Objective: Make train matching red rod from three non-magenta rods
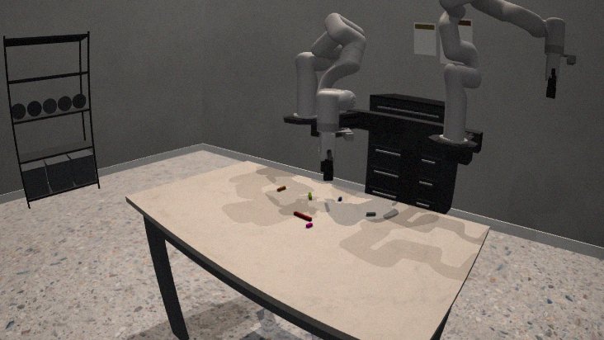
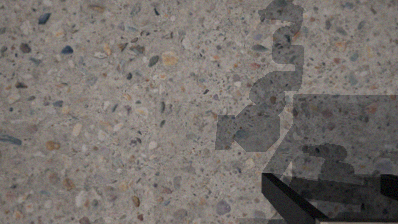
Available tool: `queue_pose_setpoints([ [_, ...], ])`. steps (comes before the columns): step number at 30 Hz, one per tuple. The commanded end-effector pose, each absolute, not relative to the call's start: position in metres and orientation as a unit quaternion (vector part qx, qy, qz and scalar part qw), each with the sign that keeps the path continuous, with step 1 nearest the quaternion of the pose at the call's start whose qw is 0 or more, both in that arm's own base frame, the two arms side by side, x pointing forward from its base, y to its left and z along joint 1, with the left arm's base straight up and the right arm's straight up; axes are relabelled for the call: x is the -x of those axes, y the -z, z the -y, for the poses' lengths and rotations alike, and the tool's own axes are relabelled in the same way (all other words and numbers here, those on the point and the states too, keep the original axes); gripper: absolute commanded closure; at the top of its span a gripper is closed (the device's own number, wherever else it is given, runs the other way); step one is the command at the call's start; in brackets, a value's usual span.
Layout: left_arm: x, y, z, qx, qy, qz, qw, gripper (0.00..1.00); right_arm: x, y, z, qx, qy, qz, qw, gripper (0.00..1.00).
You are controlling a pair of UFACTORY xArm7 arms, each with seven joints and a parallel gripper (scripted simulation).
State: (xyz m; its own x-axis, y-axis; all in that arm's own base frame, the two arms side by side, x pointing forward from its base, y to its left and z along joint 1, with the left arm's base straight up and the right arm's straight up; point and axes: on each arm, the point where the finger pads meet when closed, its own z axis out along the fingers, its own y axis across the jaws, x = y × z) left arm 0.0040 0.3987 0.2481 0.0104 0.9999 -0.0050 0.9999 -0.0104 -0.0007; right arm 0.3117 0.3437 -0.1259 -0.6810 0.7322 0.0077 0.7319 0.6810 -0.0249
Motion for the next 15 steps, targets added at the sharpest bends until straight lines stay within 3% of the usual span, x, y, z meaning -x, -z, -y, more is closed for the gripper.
queue_pose_setpoints([
  [1,-0.004,-0.250,-0.400,-0.711,0.000,-0.703,0.000,0.00,-0.315,0.126,-0.339,0.474,-0.014,0.880,0.005,0.00],
  [15,-0.004,-0.250,-0.400,-0.711,0.000,-0.703,0.000,0.00,-0.320,0.130,-0.323,0.652,-0.014,0.759,0.002,0.00],
])
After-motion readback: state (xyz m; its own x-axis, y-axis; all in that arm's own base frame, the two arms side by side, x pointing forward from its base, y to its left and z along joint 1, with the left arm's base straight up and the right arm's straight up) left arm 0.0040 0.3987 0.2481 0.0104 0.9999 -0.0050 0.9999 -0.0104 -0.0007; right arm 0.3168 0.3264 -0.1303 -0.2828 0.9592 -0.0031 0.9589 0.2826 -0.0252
